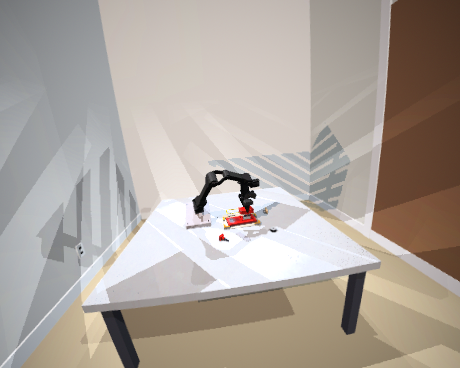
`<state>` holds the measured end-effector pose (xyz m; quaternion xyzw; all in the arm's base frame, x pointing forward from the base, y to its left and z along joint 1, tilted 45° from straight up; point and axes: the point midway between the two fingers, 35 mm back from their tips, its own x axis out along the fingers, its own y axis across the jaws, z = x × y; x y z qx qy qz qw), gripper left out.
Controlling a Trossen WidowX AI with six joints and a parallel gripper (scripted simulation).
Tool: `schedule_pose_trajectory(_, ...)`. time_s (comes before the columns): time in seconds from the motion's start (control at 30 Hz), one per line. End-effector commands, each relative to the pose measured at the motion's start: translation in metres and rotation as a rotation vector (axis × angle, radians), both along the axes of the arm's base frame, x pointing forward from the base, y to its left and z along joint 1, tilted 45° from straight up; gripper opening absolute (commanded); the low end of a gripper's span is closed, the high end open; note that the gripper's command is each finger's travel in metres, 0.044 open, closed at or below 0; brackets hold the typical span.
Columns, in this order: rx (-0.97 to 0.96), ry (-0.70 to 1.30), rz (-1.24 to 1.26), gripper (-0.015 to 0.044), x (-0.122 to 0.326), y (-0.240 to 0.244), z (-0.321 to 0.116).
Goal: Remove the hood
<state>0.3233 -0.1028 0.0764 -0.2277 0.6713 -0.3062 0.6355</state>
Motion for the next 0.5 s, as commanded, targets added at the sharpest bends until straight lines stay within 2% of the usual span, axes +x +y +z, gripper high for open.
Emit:
schedule_pose_trajectory(0.0,0.006,-0.009,-0.001,0.0,0.002,0.012,0.013)
schedule_pose_trajectory(0.1,0.006,-0.009,-0.001,0.0,0.002,0.017,0.018)
schedule_pose_trajectory(0.47,0.02,-0.006,0.012,0.0,0.014,0.048,-0.02)
